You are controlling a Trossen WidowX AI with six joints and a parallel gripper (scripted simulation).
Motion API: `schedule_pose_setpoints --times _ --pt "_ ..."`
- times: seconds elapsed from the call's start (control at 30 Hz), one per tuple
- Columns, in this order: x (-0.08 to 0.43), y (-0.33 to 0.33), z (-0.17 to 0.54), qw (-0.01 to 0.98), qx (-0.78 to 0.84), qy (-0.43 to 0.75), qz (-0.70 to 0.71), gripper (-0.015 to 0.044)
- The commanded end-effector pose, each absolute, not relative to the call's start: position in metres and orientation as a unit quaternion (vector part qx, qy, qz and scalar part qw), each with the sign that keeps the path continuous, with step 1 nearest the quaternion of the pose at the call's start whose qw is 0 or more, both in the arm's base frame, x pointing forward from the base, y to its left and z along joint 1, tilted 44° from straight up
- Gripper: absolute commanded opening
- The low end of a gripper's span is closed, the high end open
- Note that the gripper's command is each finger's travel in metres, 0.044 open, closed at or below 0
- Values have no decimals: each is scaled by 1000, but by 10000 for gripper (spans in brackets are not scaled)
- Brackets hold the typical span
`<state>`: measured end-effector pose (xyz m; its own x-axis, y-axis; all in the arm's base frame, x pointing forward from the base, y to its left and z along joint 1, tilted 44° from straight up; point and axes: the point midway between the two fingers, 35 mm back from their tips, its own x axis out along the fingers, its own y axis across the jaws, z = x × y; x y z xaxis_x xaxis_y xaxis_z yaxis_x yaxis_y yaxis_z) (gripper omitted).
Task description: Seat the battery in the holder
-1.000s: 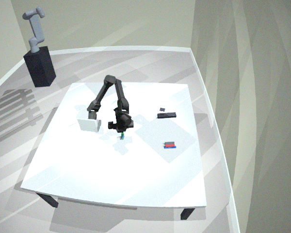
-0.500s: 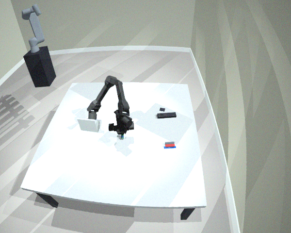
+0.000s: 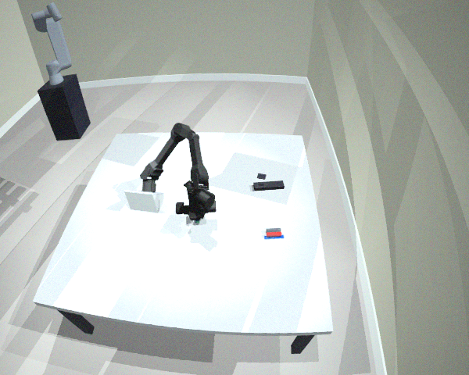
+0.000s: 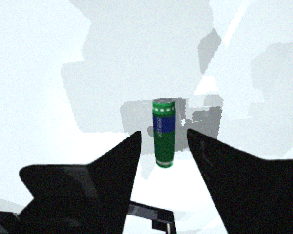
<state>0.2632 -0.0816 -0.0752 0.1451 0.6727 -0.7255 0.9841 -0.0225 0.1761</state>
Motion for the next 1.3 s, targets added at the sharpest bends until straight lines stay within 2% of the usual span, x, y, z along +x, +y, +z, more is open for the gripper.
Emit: schedule_pose_setpoints --times 0.0,0.03,0.2,0.33,0.87,1.27 --pt "263 -77 -79 335 679 611 -230 221" --pt "263 -77 -79 335 679 611 -230 221" --pt "263 -77 -79 335 679 611 -230 90" --pt "263 -77 -79 335 679 611 -230 63" --pt "256 -111 -42 340 676 612 -228 59" --pt "276 -62 33 558 511 653 1 59"
